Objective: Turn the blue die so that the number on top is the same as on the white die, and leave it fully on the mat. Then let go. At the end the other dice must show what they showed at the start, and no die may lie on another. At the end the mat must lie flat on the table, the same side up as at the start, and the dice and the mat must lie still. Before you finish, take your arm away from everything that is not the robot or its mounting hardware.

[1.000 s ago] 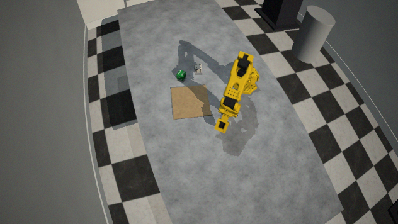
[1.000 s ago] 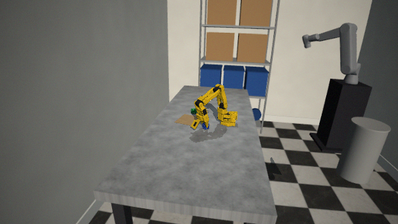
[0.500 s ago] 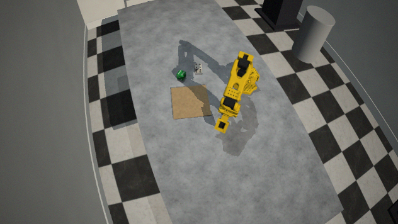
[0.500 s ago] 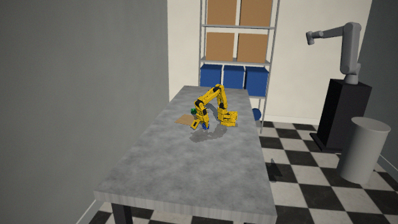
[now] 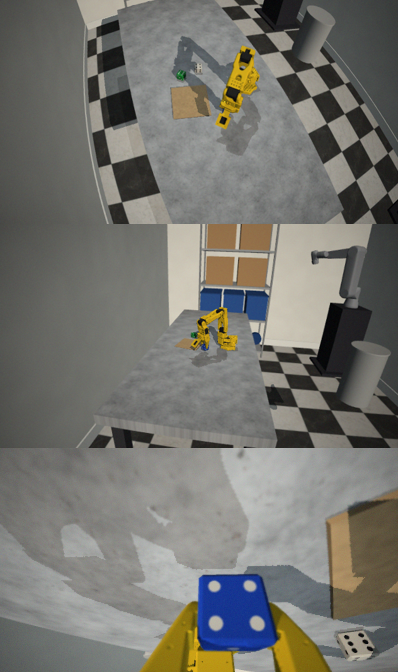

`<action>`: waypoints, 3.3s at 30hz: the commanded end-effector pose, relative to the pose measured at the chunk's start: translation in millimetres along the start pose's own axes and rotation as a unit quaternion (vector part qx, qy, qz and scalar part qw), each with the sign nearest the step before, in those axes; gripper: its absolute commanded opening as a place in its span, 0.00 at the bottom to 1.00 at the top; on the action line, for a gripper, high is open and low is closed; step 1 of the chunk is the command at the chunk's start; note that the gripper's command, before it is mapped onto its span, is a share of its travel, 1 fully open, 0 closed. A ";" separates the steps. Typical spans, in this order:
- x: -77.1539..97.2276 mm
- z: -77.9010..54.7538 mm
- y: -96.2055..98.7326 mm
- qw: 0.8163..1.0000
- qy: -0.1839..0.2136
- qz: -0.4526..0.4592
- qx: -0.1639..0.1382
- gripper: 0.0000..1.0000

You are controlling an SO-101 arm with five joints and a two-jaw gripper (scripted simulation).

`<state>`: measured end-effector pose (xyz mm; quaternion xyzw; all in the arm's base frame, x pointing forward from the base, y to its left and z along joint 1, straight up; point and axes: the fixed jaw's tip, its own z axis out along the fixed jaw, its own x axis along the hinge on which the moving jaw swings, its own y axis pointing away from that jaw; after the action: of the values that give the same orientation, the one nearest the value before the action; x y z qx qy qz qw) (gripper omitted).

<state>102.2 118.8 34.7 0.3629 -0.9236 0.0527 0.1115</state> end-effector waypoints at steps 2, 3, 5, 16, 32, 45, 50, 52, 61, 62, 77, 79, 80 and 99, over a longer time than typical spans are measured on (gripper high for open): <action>-1.9 -22.2 0.2 0.997 -0.080 0.001 -0.006 0.00; -0.7 -25.1 0.3 0.996 -0.092 0.001 -0.006 0.00; 1.6 -30.4 0.4 0.993 -0.114 0.002 -0.008 0.00; 7.5 -40.9 0.5 0.987 -0.163 0.002 -0.011 0.00; 7.5 -40.9 0.5 0.987 -0.163 0.002 -0.011 0.00; 3.3 -41.7 -10.4 0.978 -0.204 0.028 -0.014 0.00; -1.3 -42.9 -26.4 0.963 -0.261 0.063 -0.011 0.00; -1.3 -42.9 -26.4 0.963 -0.261 0.063 -0.011 0.00; -4.9 -44.9 -52.2 0.932 -0.343 0.117 0.006 0.00; -5.0 -45.0 -53.6 0.930 -0.347 0.119 0.008 0.00; -8.3 -45.3 -62.0 0.917 -0.374 0.138 0.015 0.00; -10.3 -45.5 -66.7 0.909 -0.389 0.148 0.019 0.00; -11.4 -45.7 -69.4 0.904 -0.398 0.154 0.022 0.00; -16.7 -50.2 -110.0 0.823 -0.513 0.232 0.073 0.00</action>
<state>186.3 59.2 62.1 0.1319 -0.9193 -0.0462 -0.3678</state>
